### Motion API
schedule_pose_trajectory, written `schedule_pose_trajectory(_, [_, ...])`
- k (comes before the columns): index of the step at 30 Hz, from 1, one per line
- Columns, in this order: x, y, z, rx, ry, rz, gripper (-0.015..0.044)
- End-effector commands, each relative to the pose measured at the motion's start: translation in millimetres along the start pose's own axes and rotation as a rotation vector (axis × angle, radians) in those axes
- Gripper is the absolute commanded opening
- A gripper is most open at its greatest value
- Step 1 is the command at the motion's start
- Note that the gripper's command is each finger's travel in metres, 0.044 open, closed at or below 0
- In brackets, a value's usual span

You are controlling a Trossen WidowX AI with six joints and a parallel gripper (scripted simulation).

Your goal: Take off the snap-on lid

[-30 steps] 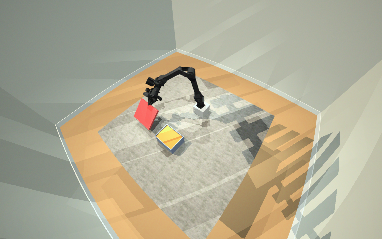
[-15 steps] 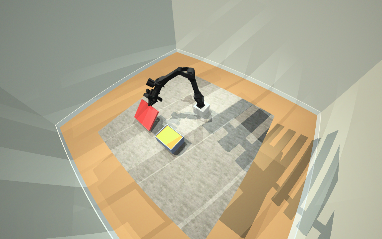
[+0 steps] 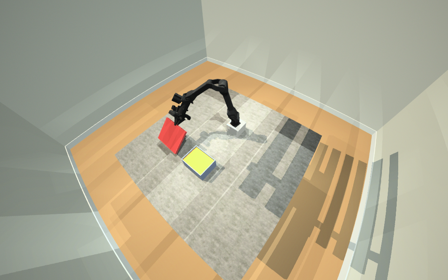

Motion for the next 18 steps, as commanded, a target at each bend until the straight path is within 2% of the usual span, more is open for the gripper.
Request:
schedule_pose_trajectory(1, [2.2, 0.2, -1.2, -0.002, -0.008, 0.000, 0.0000])
schedule_pose_trajectory(18, [11.0, 2.6, -11.3, -0.002, -0.008, 0.000, 0.0000])
Point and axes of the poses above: the point midway between the two fingers, 35 mm back from their tips, its own x axis out along the fingers, its own z axis across the jaws, y = z × x, the point moved 5 cm from there along -x, back along the fingers, and after that the axes turned 13 degrees about -x, right-handed, at the moved point
